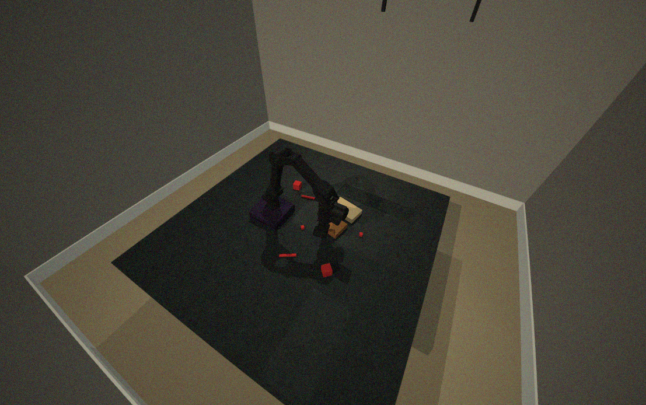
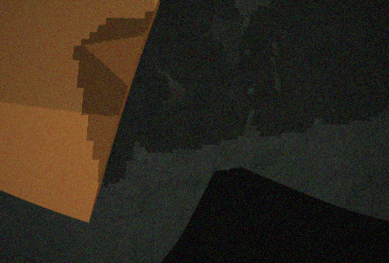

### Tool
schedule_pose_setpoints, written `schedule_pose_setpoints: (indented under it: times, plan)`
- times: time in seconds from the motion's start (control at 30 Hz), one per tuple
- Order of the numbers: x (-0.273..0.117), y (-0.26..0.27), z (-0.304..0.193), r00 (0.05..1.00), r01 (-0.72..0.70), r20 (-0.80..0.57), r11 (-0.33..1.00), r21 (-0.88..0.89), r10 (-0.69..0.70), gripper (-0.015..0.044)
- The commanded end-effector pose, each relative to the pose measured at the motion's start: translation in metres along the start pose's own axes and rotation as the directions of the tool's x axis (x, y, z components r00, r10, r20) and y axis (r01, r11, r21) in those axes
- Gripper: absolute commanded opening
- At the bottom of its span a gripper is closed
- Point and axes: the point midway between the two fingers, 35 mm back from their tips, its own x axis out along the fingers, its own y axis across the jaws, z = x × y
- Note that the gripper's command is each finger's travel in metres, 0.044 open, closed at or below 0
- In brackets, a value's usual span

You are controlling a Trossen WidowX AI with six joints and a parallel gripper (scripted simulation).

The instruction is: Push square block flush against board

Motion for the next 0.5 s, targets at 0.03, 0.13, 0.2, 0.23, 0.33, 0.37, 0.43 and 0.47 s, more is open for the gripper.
schedule_pose_setpoints:
  times: [0.03, 0.13, 0.2, 0.23, 0.33, 0.37, 0.43, 0.47]
  plan:
    - [0.007, 0.001, 0.0, 1.0, -0.002, -0.003, 0.992, -0.128, 0.002, 0.0]
    - [0.012, 0.002, 0.001, 1.0, -0.003, -0.003, 0.973, -0.229, 0.002, 0.0]
    - [0.016, 0.003, 0.001, 1.0, -0.003, -0.003, 0.955, -0.295, 0.002, 0.0]
    - [0.018, 0.003, 0.001, 1.0, -0.003, -0.003, 0.945, -0.328, 0.002, 0.0]
    - [0.023, 0.004, 0.002, 1.0, -0.004, -0.003, 0.906, -0.423, 0.002, 0.0]
    - [0.024, 0.005, 0.002, 1.0, -0.004, -0.004, 0.891, -0.454, 0.002, 0.0]
    - [0.028, 0.005, 0.002, 1.0, -0.004, -0.004, 0.858, -0.513, 0.003, 0.0]
    - [0.03, 0.005, 0.002, 1.0, -0.004, -0.004, 0.84, -0.542, 0.003, 0.0]
